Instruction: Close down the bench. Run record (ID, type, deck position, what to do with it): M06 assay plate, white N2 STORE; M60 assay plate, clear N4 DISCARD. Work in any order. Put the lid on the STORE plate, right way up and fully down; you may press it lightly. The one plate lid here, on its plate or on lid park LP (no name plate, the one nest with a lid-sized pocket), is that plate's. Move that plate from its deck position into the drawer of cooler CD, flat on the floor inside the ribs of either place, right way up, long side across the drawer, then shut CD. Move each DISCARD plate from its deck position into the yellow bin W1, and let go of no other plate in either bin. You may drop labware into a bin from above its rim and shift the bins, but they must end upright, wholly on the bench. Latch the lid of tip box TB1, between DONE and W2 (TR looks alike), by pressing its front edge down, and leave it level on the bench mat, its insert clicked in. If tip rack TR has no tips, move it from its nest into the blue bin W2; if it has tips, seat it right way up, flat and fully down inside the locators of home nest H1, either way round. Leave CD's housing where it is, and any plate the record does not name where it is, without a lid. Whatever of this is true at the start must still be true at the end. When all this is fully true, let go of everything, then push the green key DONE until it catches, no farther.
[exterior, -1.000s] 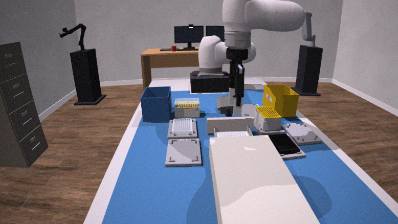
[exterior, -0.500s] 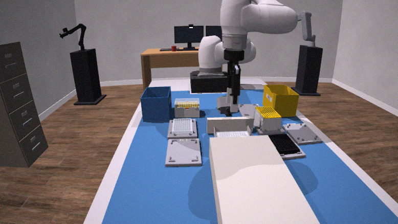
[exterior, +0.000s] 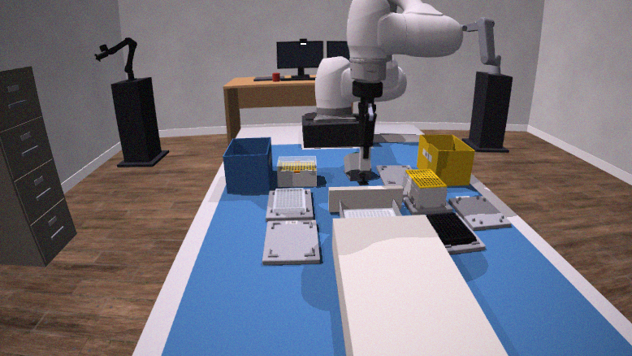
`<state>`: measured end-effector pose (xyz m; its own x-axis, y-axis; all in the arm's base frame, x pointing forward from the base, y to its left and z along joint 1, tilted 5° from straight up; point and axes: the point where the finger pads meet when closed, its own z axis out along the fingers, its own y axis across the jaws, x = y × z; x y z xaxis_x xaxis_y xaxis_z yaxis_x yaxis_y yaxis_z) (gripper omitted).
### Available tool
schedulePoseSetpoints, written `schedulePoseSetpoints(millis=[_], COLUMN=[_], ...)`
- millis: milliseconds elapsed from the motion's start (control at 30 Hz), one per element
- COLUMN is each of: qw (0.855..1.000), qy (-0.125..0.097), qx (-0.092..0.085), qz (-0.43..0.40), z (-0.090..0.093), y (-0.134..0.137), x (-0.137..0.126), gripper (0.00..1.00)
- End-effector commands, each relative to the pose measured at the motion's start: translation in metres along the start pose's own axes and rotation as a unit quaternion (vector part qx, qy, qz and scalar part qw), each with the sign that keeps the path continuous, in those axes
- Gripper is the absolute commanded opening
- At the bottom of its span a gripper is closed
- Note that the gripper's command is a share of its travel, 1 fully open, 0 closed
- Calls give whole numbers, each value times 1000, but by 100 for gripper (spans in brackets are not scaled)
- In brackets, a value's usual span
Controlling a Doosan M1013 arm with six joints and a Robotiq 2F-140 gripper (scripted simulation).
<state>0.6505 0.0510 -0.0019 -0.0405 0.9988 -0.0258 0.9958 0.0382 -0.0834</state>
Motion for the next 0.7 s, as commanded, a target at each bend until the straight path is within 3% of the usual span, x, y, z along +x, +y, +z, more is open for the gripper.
schedulePoseSetpoints(millis=[0,233,667], qw=[1000,1000,1000], qy=[0,0,0], qx=[0,0,0], qz=[0,0,0], z=[2,8,8], y=[-11,-34,-35], x=[0,0,0], gripper=[0,0,0])
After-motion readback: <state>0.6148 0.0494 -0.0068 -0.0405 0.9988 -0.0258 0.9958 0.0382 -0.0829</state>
